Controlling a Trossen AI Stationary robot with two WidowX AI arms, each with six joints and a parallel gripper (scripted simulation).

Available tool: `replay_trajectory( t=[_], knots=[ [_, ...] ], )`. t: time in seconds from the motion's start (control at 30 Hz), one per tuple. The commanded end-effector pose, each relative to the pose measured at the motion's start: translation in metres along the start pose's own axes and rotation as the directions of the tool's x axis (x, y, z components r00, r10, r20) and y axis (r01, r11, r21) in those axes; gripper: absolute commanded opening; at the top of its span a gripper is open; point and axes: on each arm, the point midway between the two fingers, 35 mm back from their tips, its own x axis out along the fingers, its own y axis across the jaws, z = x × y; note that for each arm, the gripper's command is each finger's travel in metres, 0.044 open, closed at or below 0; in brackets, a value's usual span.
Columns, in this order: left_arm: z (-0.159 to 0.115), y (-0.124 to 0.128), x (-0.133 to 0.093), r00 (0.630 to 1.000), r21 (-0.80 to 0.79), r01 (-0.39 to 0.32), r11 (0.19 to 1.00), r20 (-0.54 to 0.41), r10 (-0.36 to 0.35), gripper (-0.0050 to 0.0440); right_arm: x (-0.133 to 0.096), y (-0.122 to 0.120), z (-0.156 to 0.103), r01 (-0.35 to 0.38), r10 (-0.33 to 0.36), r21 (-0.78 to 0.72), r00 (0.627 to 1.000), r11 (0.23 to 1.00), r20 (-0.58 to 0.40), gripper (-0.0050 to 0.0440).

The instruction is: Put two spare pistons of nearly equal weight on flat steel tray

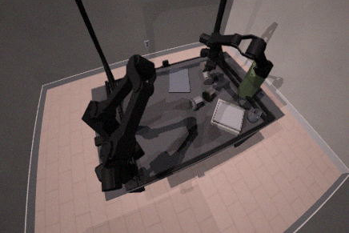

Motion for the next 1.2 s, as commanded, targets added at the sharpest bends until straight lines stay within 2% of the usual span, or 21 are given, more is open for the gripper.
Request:
replay_trajectory(
  t=[0.0,0.4,0.5,0.97,1.03,1.17],
  knots=[
    [0.0030,-0.0031,-0.0001,1.000,0.065,0.015,0.998,0.007,-0.016,0.0378,0.0001,0.0006,-0.0001,-0.004,0.004,-0.001,1.000,1.000,0.000,0.0440],
    [0.0030,-0.0031,-0.0001,0.996,0.369,0.070,0.927,0.022,-0.085,0.0378,0.0001,0.0006,-0.0001,-0.004,0.004,-0.001,1.000,1.000,0.000,0.0440],
    [0.0030,-0.0031,-0.0001,0.996,0.393,0.074,0.917,0.023,-0.090,0.0378,0.0001,0.0006,-0.0001,-0.004,0.004,-0.001,1.000,1.000,0.000,0.0440],
    [0.0030,-0.0031,-0.0001,0.985,0.696,0.115,0.709,0.011,-0.171,0.0378,0.0001,0.0006,-0.0001,-0.004,0.004,-0.001,1.000,1.000,0.000,0.0440],
    [0.0030,-0.0031,-0.0001,0.985,0.696,0.115,0.709,0.011,-0.171,0.0378,0.0001,0.0006,-0.0001,-0.004,0.004,-0.001,1.000,1.000,0.000,0.0440],
    [0.0030,-0.0031,-0.0001,0.981,0.767,0.122,0.630,0.002,-0.193,0.0378,0.0001,0.0006,-0.0001,-0.004,0.004,-0.001,1.000,1.000,0.000,0.0440]
  ],
)
